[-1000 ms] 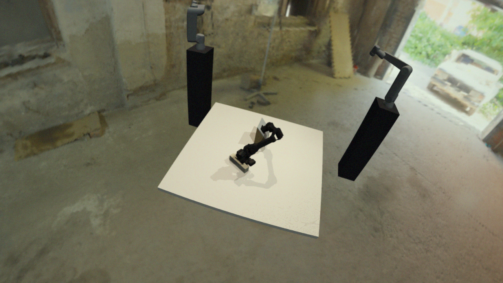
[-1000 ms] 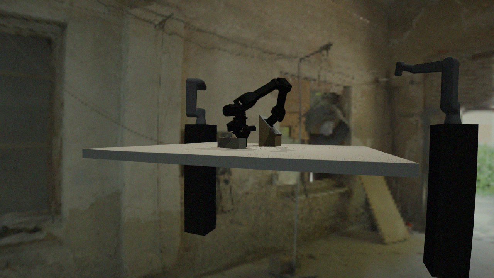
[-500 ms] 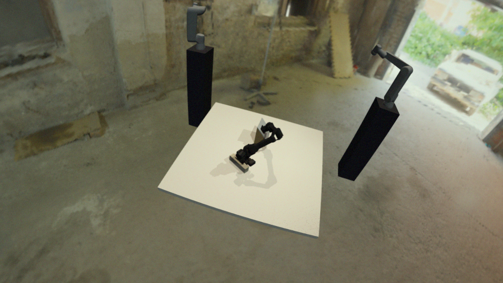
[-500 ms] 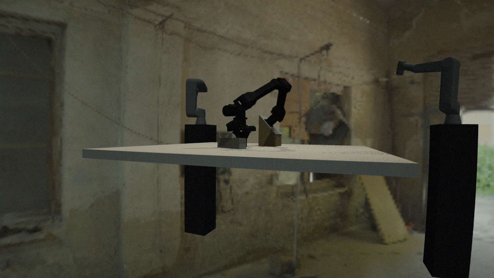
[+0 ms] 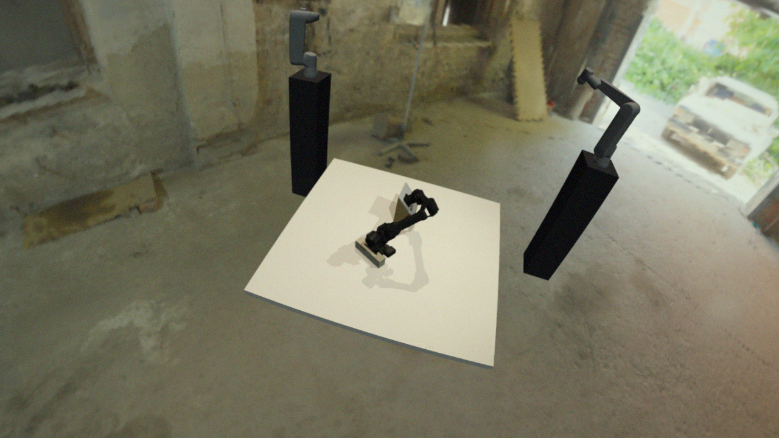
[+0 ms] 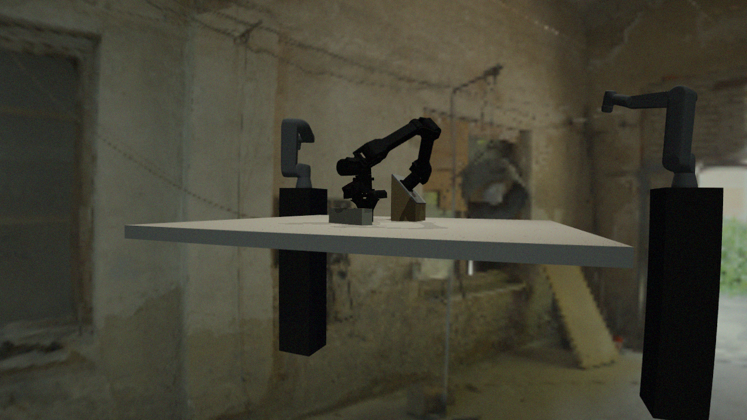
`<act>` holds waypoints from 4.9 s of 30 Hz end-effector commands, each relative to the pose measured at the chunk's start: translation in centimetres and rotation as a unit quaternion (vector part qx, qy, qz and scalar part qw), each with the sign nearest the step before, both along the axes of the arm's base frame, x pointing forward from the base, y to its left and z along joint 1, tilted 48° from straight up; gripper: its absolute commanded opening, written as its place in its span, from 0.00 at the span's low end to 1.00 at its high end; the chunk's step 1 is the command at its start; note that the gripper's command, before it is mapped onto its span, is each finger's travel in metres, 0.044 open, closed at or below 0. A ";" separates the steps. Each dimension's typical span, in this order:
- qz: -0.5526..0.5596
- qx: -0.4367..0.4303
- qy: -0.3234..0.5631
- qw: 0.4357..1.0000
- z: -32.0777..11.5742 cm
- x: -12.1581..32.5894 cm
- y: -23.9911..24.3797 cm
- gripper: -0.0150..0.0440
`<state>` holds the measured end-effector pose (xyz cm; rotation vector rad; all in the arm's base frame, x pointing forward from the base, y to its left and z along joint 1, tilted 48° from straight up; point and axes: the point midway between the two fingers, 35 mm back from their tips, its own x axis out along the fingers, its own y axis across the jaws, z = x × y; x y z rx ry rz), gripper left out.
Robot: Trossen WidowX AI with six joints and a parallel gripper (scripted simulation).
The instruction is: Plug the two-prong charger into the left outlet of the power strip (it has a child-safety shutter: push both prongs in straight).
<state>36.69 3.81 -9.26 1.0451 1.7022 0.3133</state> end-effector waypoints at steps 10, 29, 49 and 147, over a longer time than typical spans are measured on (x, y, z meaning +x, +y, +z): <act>0.000 -0.004 -0.010 1.000 0.0 0.3 -0.1 0.25; 0.000 -0.002 -0.004 1.000 0.1 0.0 0.0 0.25; 0.000 -0.002 -0.004 1.000 0.1 0.0 0.0 0.97; 0.000 -0.004 -0.009 1.000 2.3 -5.6 2.1 1.00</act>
